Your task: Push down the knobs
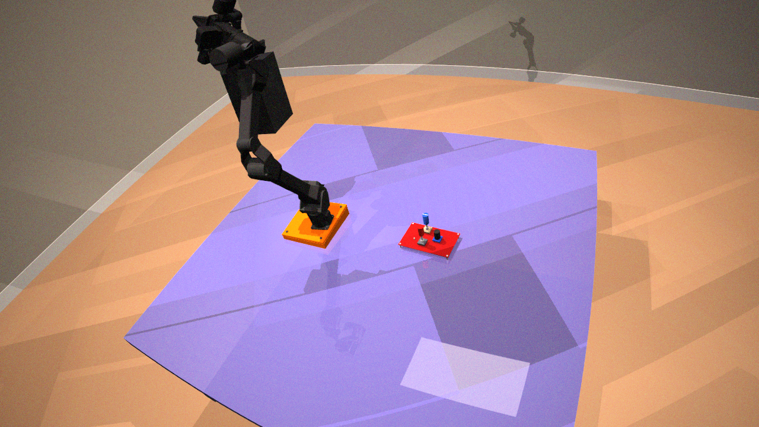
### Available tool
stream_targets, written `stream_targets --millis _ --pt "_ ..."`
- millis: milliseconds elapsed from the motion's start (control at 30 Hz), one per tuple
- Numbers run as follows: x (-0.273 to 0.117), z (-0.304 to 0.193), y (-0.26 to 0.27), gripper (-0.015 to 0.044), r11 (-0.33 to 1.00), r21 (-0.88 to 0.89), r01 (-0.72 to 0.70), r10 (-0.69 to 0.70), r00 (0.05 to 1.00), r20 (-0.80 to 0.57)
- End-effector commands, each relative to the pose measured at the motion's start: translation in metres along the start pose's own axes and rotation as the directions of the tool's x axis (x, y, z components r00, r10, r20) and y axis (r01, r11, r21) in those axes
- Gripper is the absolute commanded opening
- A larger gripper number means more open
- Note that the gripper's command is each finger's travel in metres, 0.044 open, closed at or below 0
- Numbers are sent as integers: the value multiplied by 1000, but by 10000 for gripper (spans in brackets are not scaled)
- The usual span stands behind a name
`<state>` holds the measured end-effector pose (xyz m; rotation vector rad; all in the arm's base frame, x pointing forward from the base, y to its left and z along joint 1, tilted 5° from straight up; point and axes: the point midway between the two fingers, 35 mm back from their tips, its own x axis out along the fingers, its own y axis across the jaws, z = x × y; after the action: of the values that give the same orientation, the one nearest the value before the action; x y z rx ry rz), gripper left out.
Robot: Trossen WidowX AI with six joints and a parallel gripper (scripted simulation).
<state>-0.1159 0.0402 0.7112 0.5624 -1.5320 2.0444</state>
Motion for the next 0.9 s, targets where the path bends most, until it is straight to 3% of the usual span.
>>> stream_targets --millis 0,367,867 --pt "-3 -38 -15 0 998 17 68 -66 993 -103" --pt "-26 -107 -49 0 971 11 239 -224 925 -307" --pt "-101 -204 -97 0 882 -53 468 -405 696 -593"
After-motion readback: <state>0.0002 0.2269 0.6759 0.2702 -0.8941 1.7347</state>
